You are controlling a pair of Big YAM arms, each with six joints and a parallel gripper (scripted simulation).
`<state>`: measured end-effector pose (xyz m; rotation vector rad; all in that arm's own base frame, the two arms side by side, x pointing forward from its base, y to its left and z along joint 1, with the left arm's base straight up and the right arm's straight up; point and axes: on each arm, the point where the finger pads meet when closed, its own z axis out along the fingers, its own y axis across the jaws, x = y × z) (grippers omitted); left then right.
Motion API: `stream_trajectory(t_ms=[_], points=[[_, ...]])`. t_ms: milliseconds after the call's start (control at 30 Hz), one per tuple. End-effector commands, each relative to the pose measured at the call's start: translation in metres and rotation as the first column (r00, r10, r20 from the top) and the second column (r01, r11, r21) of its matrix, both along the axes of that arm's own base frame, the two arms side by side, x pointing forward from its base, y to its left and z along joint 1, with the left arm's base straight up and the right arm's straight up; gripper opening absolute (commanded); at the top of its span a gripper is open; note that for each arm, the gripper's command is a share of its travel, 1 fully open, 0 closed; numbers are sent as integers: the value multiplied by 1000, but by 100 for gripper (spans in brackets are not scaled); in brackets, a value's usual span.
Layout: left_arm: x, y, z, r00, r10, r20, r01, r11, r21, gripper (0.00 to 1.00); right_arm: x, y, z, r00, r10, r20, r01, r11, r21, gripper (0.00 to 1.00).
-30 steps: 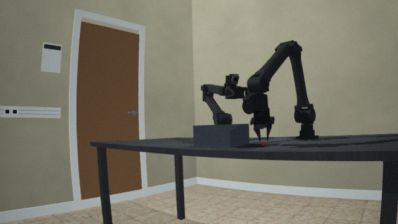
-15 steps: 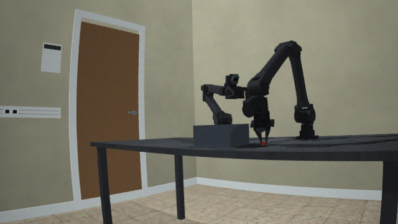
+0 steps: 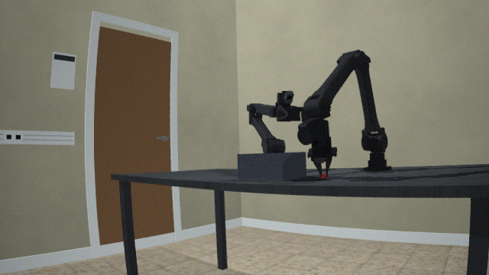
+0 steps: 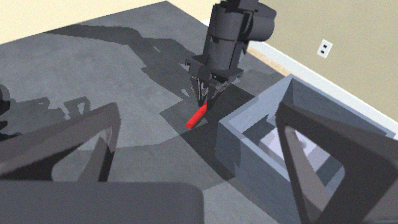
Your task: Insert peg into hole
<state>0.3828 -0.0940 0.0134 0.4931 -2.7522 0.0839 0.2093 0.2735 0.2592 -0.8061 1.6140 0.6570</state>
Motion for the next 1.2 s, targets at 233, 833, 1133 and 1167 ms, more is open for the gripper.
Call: stream_trajectory(t_ms=[233, 833, 1133, 1167], points=[[2, 0, 6, 1000, 2, 15, -2, 1000, -5, 18, 3, 4, 18, 1000, -1, 13, 1, 1000, 31, 100], [5, -5, 60, 998, -1, 67, 0, 1000, 8, 7, 3, 4, 18, 1000, -1, 13, 1, 1000, 31, 100], [-12, 2, 71, 898, -33, 438, -35, 988, 148, 7, 3, 4, 18, 1000, -1, 13, 1, 1000, 31, 100], [-13, 3, 73, 867, -44, 496, -47, 985, 168, 7, 3, 4, 18, 1000, -1, 13, 1, 1000, 31, 100]])
